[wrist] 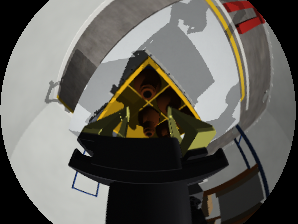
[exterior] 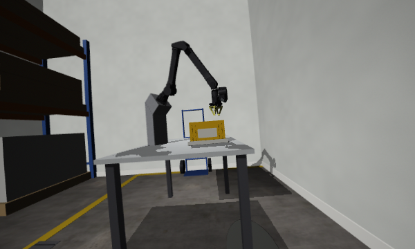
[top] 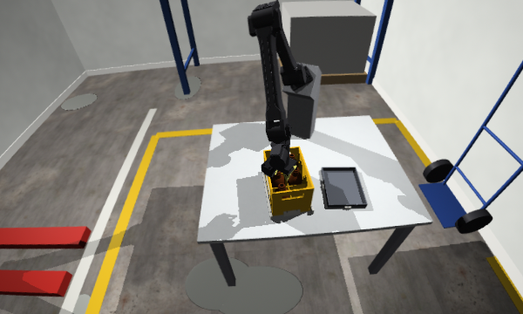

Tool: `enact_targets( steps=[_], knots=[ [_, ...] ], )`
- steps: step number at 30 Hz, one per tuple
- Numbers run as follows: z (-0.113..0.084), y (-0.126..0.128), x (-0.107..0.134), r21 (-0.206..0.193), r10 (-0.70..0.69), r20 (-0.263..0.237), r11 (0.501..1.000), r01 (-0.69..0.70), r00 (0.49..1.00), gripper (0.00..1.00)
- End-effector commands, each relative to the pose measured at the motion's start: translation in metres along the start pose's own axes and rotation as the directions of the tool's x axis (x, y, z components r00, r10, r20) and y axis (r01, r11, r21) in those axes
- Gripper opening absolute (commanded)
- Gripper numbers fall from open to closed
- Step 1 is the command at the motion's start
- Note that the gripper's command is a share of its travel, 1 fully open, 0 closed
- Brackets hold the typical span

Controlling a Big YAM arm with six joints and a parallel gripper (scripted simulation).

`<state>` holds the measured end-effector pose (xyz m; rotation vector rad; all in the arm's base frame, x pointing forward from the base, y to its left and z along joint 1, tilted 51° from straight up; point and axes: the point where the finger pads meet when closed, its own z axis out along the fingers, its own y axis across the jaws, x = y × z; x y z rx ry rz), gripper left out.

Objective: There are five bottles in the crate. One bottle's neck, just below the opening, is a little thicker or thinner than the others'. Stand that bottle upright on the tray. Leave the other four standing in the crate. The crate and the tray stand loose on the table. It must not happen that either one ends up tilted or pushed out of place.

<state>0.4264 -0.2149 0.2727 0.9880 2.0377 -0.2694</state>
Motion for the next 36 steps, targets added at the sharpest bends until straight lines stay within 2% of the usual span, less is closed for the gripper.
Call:
enact_targets(
  steps=[1,4,5,11,12,36],
  knots=[
    [-0.016,0.006,-0.003,-0.014,0.007,0.012,1.0,-0.007,1.0,0.61],
    [-0.017,0.006,-0.003,-0.015,0.007,0.012,1.0,-0.007,1.0,0.61],
    [-0.003,0.006,0.007,0.0,-0.005,-0.023,1.0,0.005,1.0,0.61],
    [-0.012,0.007,-0.002,-0.012,0.004,0.007,1.0,-0.004,1.0,0.61],
    [-0.012,0.007,-0.002,-0.012,0.003,0.007,1.0,-0.003,1.0,0.0],
    [-0.012,0.007,-0.002,-0.012,0.003,0.007,1.0,-0.003,1.0,0.0]
  ],
)
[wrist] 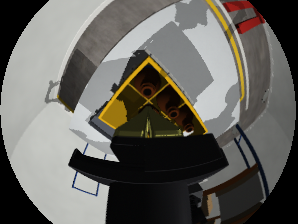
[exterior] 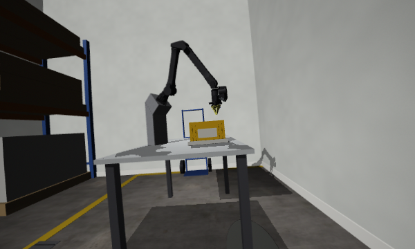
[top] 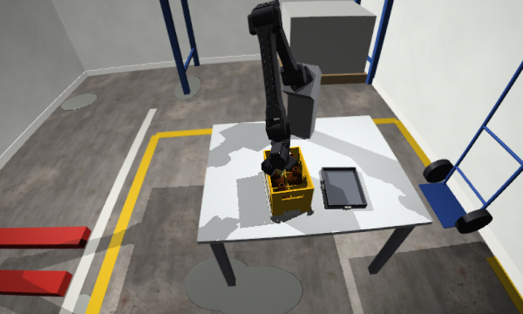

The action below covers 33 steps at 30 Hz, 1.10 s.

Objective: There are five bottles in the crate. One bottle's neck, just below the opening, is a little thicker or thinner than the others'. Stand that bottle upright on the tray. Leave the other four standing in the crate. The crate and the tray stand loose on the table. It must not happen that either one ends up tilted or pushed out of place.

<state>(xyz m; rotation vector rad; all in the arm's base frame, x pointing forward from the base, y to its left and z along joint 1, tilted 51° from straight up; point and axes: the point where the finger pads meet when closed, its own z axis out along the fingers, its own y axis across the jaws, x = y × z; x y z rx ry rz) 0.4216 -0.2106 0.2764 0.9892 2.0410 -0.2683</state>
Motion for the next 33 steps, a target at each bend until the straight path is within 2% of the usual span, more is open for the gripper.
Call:
enact_targets(
  steps=[1,10,11,14,15,17,19,20,21,22,25,33],
  knots=[
    [-0.005,0.007,-0.004,-0.013,0.003,0.01,1.0,-0.003,1.0,0.0],
    [-0.003,0.008,0.0,-0.011,0.005,0.006,1.0,-0.005,1.0,0.0],
    [0.005,0.012,0.01,-0.006,0.002,-0.006,1.0,-0.002,1.0,0.0],
    [0.005,0.044,0.042,-0.005,0.001,-0.008,1.0,-0.001,1.0,0.0],
    [0.005,0.044,0.042,-0.005,0.001,-0.008,1.0,-0.001,1.0,0.0],
    [0.004,0.063,0.062,-0.006,0.0,-0.005,1.0,0.0,1.0,0.0],
    [0.004,0.063,0.062,-0.006,0.0,-0.005,1.0,0.0,1.0,0.0],
    [-0.003,0.075,0.048,-0.024,0.014,0.022,1.0,-0.014,1.0,0.0],
    [-0.003,0.076,0.049,-0.024,0.014,0.022,1.0,-0.014,1.0,0.0],
    [0.001,0.065,0.043,-0.003,0.031,0.027,1.0,-0.031,0.999,0.61],
    [-0.01,0.06,0.041,-0.009,0.036,0.035,0.999,-0.035,0.999,0.61],
    [-0.006,0.064,0.049,-0.009,0.023,0.02,1.0,-0.022,1.0,0.61]
  ],
)
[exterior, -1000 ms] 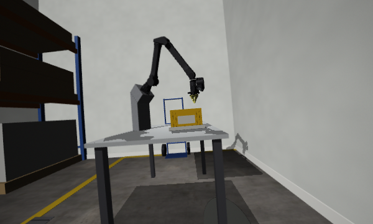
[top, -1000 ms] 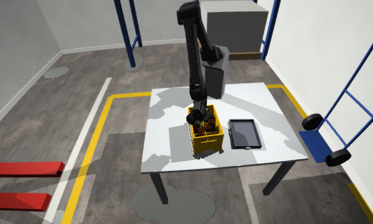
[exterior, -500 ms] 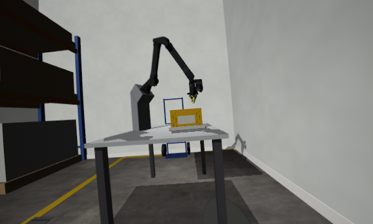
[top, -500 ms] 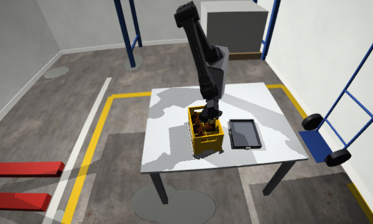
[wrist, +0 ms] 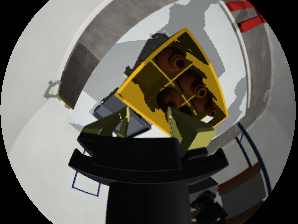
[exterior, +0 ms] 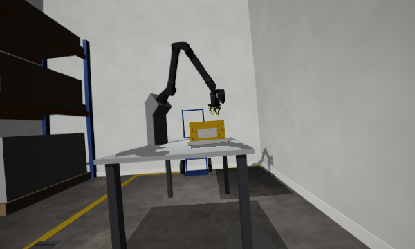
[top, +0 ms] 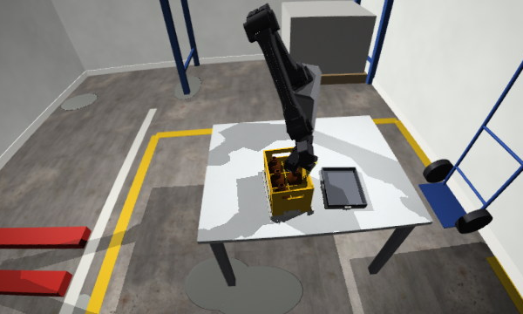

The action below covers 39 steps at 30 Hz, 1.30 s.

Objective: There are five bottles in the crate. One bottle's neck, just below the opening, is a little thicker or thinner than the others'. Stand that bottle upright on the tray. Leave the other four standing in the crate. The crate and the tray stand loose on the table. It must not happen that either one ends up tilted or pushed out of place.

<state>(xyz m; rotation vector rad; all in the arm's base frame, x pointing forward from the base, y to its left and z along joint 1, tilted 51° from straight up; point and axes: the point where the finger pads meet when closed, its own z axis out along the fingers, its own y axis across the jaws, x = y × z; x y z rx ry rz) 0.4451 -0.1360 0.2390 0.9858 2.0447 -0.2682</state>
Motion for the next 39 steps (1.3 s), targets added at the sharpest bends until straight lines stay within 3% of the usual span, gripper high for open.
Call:
enact_targets(
  steps=[1,25,39],
  knots=[
    [-0.006,0.002,-0.013,-0.008,0.023,0.022,1.0,-0.023,0.999,0.61],
    [-0.006,0.002,-0.013,-0.008,0.022,0.022,1.0,-0.022,1.0,0.61],
    [0.008,0.001,-0.012,-0.001,0.012,0.017,1.0,-0.012,1.0,0.61]
  ],
)
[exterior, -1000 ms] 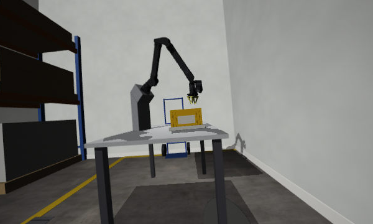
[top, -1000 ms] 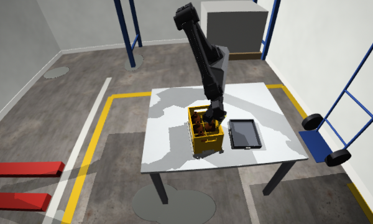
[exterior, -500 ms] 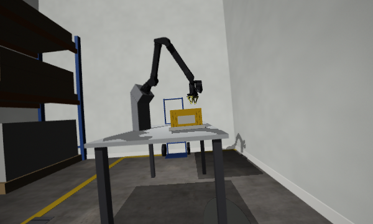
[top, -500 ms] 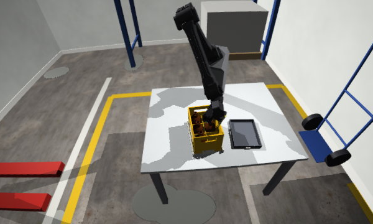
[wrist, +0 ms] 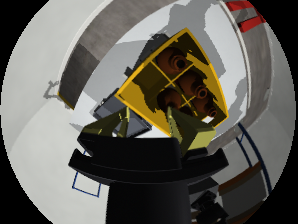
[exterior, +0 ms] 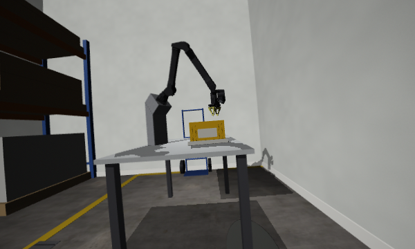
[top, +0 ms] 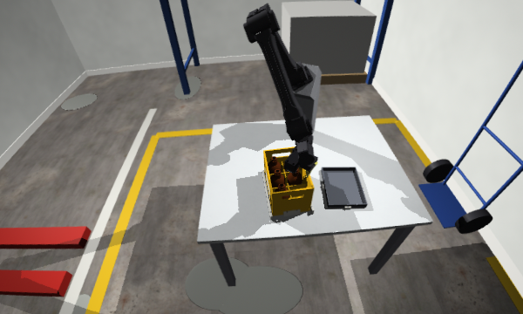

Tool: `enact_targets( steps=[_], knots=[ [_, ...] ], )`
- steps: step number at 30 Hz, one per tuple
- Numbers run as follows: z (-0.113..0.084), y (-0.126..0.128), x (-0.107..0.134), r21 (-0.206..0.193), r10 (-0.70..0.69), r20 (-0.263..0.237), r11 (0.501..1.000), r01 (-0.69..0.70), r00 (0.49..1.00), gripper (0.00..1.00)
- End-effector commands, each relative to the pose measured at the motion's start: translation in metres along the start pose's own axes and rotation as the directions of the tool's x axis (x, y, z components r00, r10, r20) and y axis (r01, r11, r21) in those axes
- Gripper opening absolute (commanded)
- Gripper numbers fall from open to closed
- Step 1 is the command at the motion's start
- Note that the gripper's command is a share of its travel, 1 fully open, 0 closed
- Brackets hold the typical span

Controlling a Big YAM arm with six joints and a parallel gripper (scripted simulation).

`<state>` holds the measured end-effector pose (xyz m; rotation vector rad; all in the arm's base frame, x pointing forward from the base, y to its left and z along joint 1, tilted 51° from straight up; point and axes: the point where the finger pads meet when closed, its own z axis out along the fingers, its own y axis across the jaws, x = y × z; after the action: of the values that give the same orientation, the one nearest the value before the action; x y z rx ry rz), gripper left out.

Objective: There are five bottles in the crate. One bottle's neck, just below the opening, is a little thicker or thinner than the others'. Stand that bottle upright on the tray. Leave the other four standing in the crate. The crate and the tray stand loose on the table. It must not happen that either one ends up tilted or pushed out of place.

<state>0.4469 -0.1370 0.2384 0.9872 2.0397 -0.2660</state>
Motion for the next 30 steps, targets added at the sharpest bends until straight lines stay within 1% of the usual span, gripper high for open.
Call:
enact_targets(
  steps=[1,15,23,30],
  knots=[
    [0.007,0.001,-0.011,0.0,0.006,0.013,1.0,-0.006,1.0,0.61],
    [0.02,0.003,-0.015,-0.003,0.007,0.019,1.0,-0.007,1.0,0.61],
    [0.032,0.001,-0.012,-0.001,0.005,0.015,1.0,-0.005,1.0,0.61],
    [0.039,0.003,-0.015,-0.003,0.007,0.02,1.0,-0.007,1.0,0.61]
  ],
)
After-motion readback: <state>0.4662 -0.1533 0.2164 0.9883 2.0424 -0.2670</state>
